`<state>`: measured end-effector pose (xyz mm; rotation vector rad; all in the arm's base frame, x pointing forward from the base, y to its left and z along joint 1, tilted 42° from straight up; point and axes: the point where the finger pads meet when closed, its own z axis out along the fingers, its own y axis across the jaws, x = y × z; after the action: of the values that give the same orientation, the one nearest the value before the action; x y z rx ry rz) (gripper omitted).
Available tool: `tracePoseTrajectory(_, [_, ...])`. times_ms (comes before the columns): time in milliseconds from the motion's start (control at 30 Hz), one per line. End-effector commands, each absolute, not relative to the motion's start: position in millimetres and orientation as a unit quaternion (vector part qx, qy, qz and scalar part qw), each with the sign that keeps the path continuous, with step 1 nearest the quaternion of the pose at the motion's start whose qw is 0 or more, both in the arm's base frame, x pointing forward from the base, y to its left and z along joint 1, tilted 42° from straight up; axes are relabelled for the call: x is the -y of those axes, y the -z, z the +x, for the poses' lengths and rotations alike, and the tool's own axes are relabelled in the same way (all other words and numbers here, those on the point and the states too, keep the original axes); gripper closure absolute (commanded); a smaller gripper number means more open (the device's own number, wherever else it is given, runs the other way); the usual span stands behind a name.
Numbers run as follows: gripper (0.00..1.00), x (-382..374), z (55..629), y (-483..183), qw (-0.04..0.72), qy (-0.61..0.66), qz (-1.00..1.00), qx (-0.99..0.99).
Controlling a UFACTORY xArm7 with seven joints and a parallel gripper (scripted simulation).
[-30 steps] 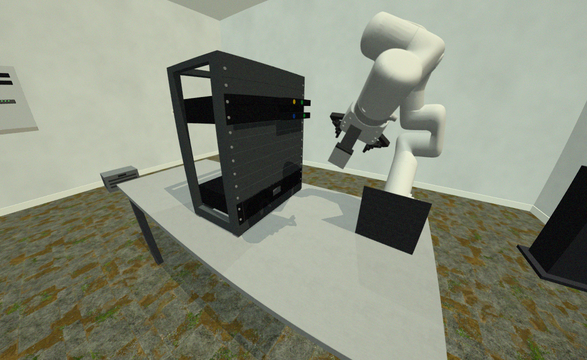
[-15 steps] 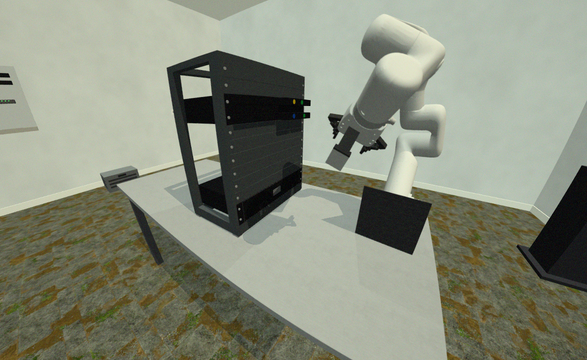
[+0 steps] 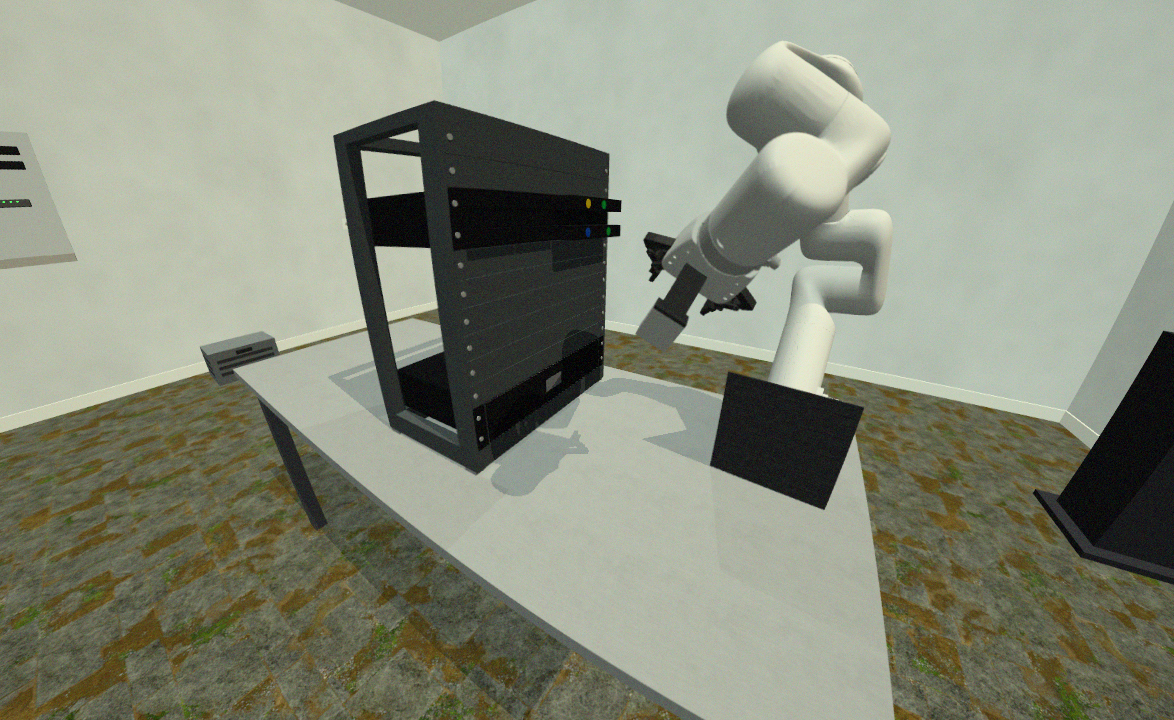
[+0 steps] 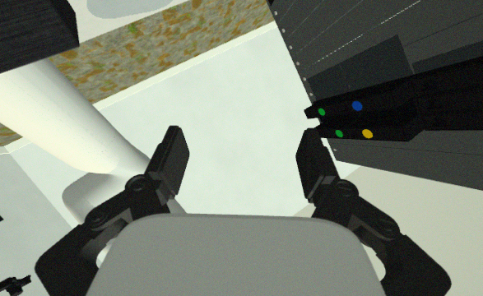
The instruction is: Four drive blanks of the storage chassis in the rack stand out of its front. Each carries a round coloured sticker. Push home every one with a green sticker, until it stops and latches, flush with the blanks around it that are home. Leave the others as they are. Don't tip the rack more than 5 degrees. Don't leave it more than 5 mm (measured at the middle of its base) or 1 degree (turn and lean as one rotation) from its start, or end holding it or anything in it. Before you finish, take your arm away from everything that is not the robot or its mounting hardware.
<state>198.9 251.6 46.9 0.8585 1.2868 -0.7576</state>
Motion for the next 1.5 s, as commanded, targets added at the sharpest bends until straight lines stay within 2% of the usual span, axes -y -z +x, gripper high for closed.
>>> tracePoseTrajectory(0, [0.00, -254.6, 207.7, -40.5, 0.660, 0.316, 0.364, -0.576])
tracePoseTrajectory(933, [0.00, -304.1, 284.2, 9.6, 0.723, 0.174, 0.131, -0.655])
tracePoseTrajectory(1467, [0.00, -356.1, 309.3, 33.3, 0.722, 0.122, -0.118, -0.671])
